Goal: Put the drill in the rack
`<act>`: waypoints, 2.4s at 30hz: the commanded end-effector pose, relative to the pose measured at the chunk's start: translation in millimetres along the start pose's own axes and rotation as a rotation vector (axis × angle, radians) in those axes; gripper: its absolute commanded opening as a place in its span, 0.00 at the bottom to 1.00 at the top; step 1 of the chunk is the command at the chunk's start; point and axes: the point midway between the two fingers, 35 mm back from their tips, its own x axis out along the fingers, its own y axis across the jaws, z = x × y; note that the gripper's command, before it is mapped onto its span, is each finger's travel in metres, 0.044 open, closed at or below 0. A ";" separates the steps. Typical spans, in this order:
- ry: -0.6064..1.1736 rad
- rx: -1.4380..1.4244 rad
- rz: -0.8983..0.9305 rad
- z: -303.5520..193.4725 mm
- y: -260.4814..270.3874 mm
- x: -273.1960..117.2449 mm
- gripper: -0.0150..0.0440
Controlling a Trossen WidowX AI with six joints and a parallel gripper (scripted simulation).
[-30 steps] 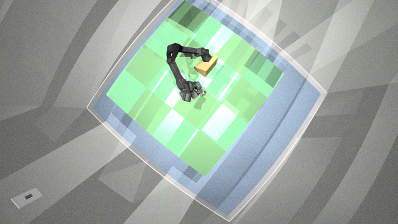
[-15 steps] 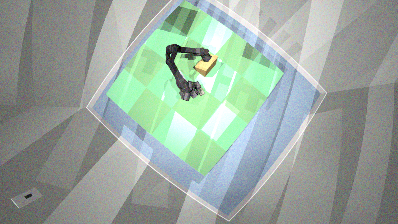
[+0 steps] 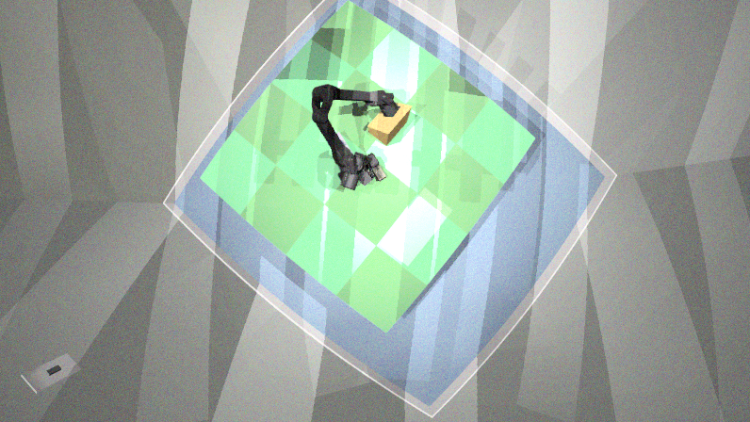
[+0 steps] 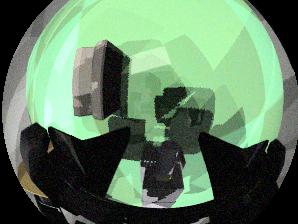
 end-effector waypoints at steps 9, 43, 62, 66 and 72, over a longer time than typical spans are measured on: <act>0.000 0.000 0.000 0.3 0.0 -0.5 0.38; 0.001 -0.003 -0.006 31.3 -0.8 -2.4 0.25; 0.007 -0.003 -0.002 40.0 -0.4 -0.6 0.65; 0.005 -0.003 -0.003 39.0 -0.3 -0.2 0.83; 0.001 -0.003 -0.006 34.9 0.1 1.6 1.00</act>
